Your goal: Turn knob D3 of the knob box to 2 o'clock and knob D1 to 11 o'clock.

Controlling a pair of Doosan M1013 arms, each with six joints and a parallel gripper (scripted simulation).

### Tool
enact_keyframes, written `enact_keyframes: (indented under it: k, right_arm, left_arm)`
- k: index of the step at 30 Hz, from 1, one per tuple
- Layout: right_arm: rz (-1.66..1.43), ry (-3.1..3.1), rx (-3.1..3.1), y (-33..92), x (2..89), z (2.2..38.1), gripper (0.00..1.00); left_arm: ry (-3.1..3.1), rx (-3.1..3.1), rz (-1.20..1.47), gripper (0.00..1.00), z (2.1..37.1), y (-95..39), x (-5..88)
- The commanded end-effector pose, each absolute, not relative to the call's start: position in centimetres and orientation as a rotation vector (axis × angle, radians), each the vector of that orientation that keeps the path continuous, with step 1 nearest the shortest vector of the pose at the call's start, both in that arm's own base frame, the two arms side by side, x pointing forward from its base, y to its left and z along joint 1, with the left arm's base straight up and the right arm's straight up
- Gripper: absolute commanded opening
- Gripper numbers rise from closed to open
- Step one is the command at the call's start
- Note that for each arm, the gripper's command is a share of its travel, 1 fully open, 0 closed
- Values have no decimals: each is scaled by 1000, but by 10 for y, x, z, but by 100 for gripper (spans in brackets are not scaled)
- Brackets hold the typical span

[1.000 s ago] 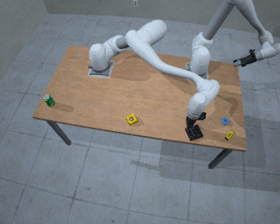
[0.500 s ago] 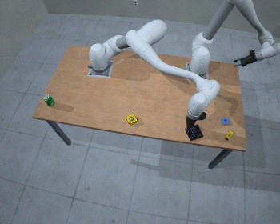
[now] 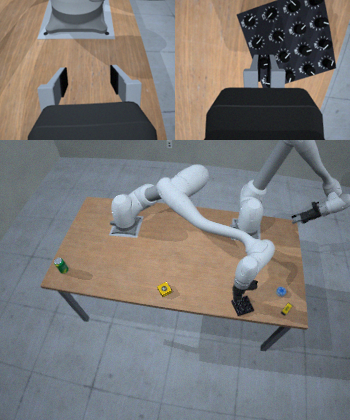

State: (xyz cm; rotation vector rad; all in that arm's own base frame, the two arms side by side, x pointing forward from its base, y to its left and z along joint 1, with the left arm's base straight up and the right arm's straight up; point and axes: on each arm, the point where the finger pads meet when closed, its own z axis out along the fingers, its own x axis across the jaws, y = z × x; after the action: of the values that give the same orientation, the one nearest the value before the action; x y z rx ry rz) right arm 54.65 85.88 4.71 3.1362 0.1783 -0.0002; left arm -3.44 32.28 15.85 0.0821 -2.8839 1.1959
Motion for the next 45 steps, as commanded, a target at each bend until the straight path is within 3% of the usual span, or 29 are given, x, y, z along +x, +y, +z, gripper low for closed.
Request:
enact_keyframes:
  k: [1, 45]
  right_arm:
    - [1, 151, 3139, 859, 547, 49, 30]
    - [0, -1100, 2945, 859, 547, 49, 30]
  left_arm:
    - [-2884, 82, 1195, 100, 159, 323, -34]
    - [-2884, 82, 1195, 100, 159, 323, -34]
